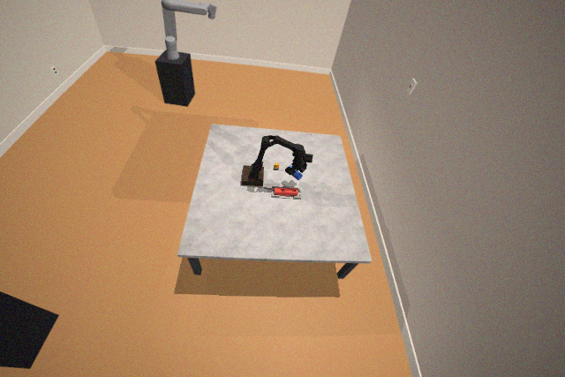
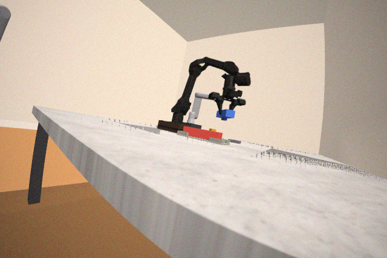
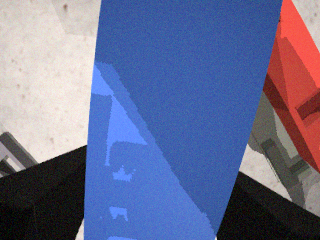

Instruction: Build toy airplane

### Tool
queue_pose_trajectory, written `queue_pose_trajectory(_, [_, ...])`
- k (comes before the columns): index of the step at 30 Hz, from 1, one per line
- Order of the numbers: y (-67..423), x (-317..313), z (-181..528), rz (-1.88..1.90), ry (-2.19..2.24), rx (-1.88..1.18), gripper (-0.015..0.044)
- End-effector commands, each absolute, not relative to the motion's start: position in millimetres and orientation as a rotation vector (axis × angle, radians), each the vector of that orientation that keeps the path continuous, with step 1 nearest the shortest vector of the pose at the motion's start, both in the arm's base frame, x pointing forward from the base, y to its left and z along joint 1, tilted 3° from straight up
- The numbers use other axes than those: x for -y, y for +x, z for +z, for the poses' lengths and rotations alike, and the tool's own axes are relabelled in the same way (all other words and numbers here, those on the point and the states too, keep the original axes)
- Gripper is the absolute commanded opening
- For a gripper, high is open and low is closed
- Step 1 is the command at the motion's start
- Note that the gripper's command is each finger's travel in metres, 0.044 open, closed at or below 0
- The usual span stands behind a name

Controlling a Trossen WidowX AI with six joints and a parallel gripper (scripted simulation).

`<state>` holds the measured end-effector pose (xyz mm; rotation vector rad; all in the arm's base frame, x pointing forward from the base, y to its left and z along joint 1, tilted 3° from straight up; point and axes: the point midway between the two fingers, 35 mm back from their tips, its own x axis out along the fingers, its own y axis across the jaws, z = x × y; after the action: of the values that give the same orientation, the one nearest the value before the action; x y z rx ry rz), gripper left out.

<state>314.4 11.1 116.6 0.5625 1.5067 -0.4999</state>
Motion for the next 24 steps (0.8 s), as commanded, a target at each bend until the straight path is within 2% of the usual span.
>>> queue_pose_trajectory(1, [311, 0, 114, -0.552, 0.61, -1.491, 0.0])
queue_pose_trajectory(24, [278, 66, 96, -0.871, 0.923, -1.39, 0.0])
